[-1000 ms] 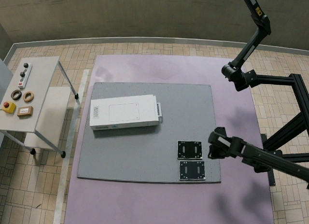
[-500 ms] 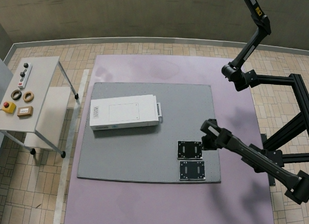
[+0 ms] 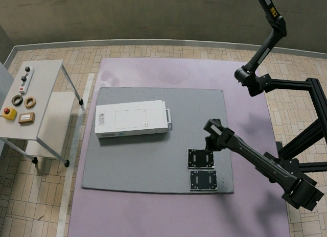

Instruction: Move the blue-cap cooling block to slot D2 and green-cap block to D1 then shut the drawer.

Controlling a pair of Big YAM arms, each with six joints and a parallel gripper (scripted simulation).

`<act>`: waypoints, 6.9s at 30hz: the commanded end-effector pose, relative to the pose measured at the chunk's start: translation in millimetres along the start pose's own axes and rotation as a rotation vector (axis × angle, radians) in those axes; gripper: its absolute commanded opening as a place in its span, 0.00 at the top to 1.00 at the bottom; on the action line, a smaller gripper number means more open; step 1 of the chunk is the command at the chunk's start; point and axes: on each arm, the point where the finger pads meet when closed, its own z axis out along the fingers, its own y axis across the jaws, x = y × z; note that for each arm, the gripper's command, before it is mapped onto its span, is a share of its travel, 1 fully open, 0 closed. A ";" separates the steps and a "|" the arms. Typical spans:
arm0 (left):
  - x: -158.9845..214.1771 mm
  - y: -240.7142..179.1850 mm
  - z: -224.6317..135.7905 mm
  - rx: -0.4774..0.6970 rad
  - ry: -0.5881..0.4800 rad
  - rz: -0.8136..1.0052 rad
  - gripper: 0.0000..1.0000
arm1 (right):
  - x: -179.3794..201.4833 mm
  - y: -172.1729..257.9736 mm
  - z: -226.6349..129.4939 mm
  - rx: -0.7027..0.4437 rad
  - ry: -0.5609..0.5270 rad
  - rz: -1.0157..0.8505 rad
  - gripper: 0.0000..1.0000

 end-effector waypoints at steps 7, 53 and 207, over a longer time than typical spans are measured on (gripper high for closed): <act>-56.0 42.3 9.2 -0.043 -0.044 -0.051 0.72 | -11.9 -0.6 1.1 -0.001 -0.018 -0.001 1.00; -196.4 88.9 74.1 -0.039 -0.046 -0.046 0.72 | -11.9 -0.6 1.1 -0.001 -0.018 -0.001 1.00; -338.3 108.7 210.1 -0.018 -0.033 -0.018 0.72 | -11.9 -0.6 1.1 -0.001 -0.018 -0.001 1.00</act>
